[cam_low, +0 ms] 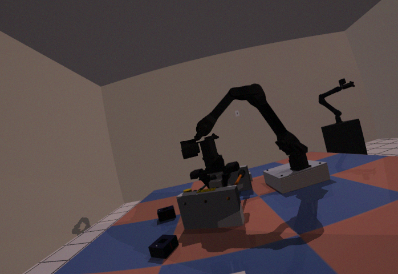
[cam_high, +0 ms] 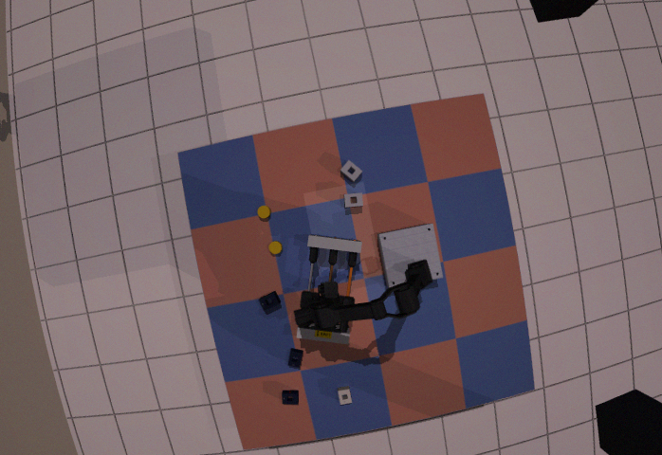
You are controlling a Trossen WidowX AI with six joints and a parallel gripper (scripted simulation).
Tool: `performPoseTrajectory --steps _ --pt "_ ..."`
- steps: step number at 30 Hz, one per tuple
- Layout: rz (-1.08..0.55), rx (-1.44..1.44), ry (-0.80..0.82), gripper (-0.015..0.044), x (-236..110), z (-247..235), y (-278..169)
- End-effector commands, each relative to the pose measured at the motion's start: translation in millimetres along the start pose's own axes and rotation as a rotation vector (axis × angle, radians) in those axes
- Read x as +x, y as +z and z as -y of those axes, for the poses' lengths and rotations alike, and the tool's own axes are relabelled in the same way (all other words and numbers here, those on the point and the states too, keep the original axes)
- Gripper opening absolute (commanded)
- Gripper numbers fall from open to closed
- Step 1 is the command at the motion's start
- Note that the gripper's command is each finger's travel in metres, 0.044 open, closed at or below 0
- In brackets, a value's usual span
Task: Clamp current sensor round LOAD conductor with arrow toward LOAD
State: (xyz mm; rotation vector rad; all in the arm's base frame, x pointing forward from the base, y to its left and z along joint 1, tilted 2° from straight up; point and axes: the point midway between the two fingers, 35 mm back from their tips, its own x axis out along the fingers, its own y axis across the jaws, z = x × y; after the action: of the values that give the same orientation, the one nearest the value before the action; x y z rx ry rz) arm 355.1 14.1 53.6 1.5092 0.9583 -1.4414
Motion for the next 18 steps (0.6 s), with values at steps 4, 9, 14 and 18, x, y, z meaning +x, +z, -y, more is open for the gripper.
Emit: performPoseTrajectory --steps 4,9,14,18 --pt "0.000 0.000 -0.001 0.0157 -0.1 0.2 0.0" --pt "0.000 0.000 -0.001 0.0264 -0.1 0.2 0.0" --pt "0.000 0.000 -0.001 0.0264 -0.1 0.2 0.0" --pt "0.000 0.000 -0.001 0.0264 -0.1 0.2 0.0"
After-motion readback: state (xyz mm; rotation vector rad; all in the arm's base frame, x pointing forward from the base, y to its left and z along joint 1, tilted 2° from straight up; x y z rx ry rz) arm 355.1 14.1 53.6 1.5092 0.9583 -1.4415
